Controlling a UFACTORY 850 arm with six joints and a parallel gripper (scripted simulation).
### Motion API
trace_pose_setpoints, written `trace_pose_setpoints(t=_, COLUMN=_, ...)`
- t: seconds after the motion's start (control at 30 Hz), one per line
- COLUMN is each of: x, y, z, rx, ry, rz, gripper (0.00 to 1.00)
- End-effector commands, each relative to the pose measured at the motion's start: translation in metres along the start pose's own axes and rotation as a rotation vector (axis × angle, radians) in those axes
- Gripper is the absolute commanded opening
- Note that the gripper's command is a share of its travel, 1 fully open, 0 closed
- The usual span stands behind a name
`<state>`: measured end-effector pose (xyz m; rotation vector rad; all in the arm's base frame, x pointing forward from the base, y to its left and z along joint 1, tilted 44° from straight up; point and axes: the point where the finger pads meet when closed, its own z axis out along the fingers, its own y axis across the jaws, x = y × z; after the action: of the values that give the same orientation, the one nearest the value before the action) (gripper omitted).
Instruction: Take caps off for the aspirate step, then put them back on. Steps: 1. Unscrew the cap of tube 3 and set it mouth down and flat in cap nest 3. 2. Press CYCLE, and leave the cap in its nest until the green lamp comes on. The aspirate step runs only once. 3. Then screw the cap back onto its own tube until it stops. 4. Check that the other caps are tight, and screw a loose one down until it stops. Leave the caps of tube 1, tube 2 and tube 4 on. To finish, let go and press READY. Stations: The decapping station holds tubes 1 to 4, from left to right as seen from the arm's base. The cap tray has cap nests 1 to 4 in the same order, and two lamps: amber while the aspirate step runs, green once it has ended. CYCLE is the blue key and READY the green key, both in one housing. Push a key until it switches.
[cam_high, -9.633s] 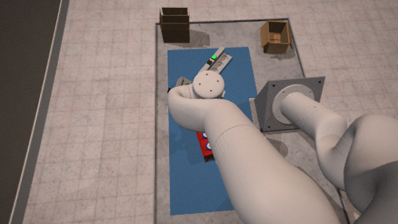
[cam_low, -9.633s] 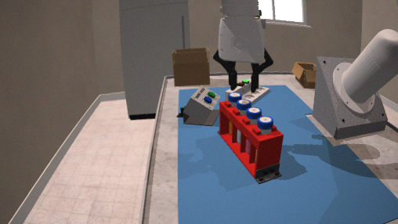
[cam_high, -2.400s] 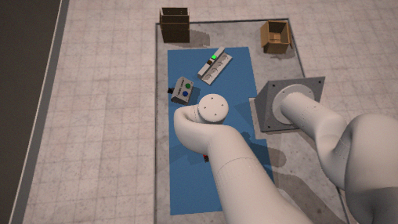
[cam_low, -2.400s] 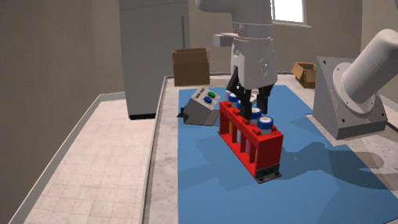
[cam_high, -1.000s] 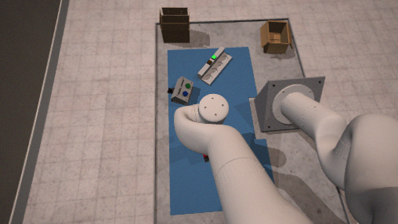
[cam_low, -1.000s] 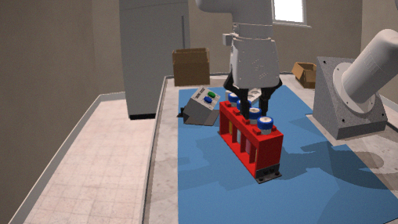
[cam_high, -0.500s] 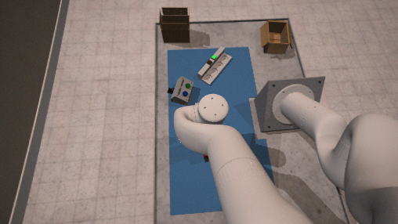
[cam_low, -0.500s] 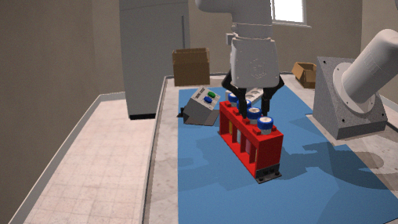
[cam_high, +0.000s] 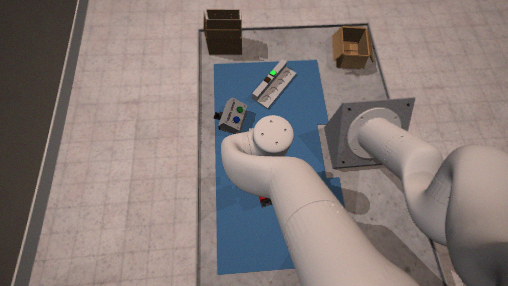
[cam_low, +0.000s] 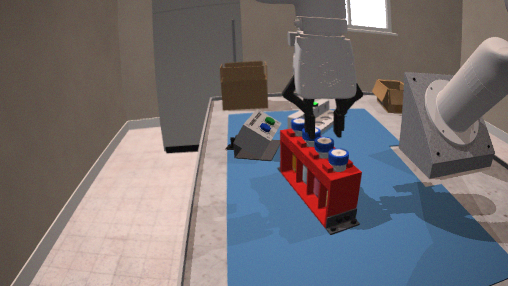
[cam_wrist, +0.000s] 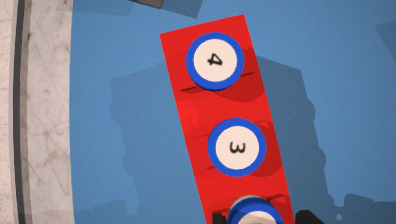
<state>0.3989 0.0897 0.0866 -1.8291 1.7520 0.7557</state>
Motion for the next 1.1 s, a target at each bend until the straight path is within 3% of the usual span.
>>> trace_pose_setpoints(t=0.0, x=0.0, y=0.0, z=-0.009, rx=0.0, ry=0.0, rz=0.0, gripper=0.46)
trace_pose_setpoints(t=0.27, x=0.0, y=0.0, z=-0.024, rx=0.0, ry=0.0, rz=0.0, gripper=0.46)
trace_pose_setpoints(t=0.37, x=0.024, y=-0.007, z=-0.024, rx=0.0, ry=0.0, rz=-0.25, gripper=0.46)
trace_pose_setpoints(t=0.53, x=0.032, y=-0.009, z=-0.024, rx=0.0, ry=0.0, rz=-0.333, gripper=0.46)
trace_pose_setpoints(t=0.6, x=0.048, y=-0.013, z=-0.024, rx=0.0, ry=0.0, rz=-0.489, gripper=0.46)
trace_pose_setpoints(t=0.9, x=0.101, y=-0.026, z=-0.024, rx=0.0, ry=0.0, rz=-0.489, gripper=0.46)
trace_pose_setpoints(t=1.07, x=0.101, y=-0.026, z=-0.024, rx=0.0, ry=0.0, rz=-0.489, gripper=0.46)
